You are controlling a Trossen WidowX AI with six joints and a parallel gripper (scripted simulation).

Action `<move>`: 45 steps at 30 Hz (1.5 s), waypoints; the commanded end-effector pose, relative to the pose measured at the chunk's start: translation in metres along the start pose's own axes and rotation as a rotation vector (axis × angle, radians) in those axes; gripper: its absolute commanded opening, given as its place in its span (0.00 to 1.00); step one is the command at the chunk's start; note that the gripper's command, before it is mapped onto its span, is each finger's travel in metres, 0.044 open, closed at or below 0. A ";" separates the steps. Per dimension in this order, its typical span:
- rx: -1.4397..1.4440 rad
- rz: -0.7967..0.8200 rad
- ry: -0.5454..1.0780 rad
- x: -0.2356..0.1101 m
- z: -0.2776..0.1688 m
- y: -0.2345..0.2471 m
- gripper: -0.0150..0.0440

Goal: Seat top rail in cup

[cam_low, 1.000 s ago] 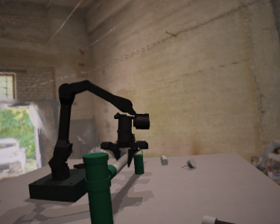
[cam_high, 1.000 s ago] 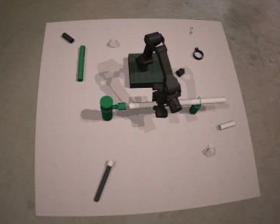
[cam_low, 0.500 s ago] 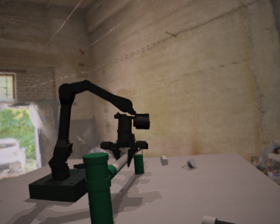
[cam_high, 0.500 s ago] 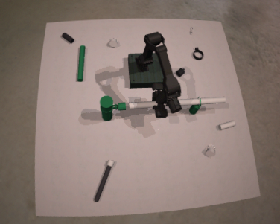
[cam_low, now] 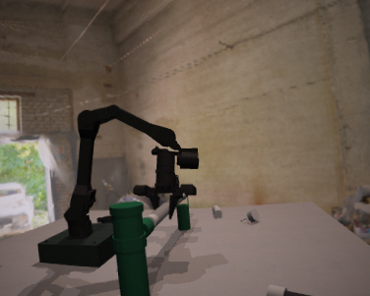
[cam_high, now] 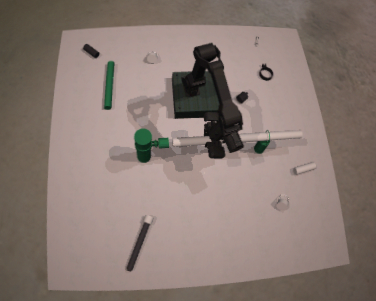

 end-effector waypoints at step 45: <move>0.004 0.001 0.005 0.007 -0.018 0.005 0.25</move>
Point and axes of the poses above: the point midway between the two fingers, 35 mm back from their tips, its own x axis out along the fingers, its own y axis across the jaws, z = x × y, the point moved 10 cm from there along -x, back along the fingers, and after that the axes turned 14 degrees about -x, right-handed, at the moved point
